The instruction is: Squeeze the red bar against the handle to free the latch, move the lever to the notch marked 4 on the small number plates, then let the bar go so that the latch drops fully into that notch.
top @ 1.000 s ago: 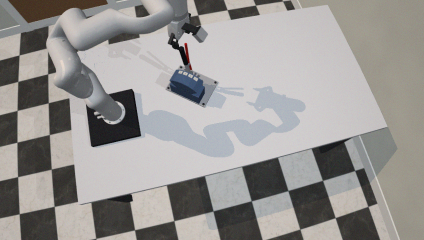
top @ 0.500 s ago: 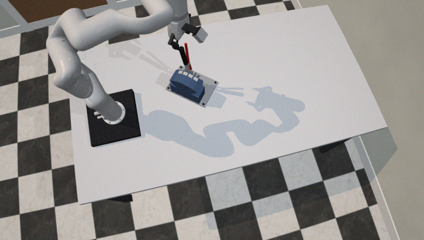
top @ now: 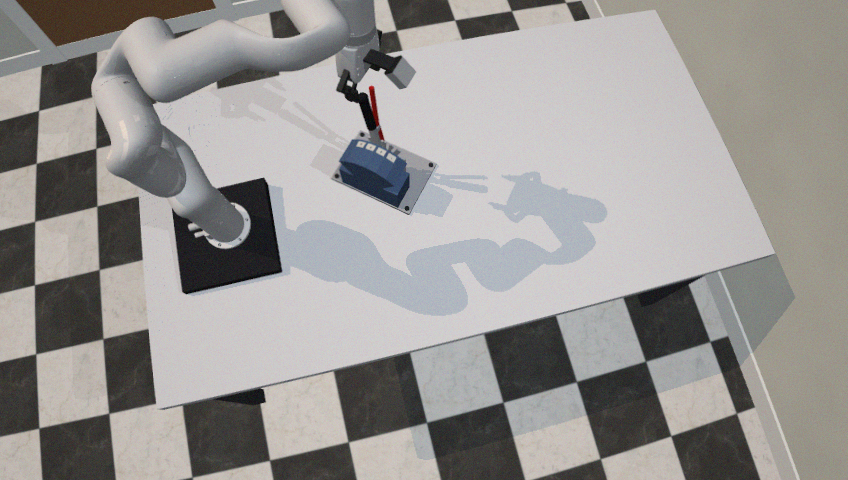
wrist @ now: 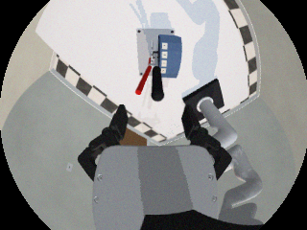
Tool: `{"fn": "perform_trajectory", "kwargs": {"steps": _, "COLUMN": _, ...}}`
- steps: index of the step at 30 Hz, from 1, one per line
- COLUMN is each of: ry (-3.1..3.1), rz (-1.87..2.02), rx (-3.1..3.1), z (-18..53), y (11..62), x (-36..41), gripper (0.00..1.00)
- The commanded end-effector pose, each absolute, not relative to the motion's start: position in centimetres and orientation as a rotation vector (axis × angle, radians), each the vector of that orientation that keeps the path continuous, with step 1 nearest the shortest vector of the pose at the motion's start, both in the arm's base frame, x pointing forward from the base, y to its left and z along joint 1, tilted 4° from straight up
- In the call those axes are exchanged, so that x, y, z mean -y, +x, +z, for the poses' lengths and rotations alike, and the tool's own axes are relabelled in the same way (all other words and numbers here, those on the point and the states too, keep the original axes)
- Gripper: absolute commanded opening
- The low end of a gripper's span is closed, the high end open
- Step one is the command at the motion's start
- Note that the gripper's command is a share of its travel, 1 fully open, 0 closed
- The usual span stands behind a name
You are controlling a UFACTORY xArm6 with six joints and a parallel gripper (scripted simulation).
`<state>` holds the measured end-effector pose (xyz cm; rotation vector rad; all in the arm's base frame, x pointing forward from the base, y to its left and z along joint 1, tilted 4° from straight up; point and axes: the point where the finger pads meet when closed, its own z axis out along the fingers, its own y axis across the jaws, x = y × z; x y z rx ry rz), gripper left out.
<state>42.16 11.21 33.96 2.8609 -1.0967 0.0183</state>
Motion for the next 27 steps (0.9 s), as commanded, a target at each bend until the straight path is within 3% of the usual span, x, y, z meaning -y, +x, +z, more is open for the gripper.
{"fn": "perform_trajectory", "kwargs": {"steps": 1, "ry": 2.863, "rz": 0.024, "rx": 1.098, "z": 33.7, "y": 42.2, "x": -11.2, "gripper": 1.00}}
{"fn": "perform_trajectory", "kwargs": {"steps": 27, "ry": 2.863, "rz": 0.024, "rx": 1.098, "z": 32.4, "y": 42.2, "x": -11.2, "gripper": 1.00}}
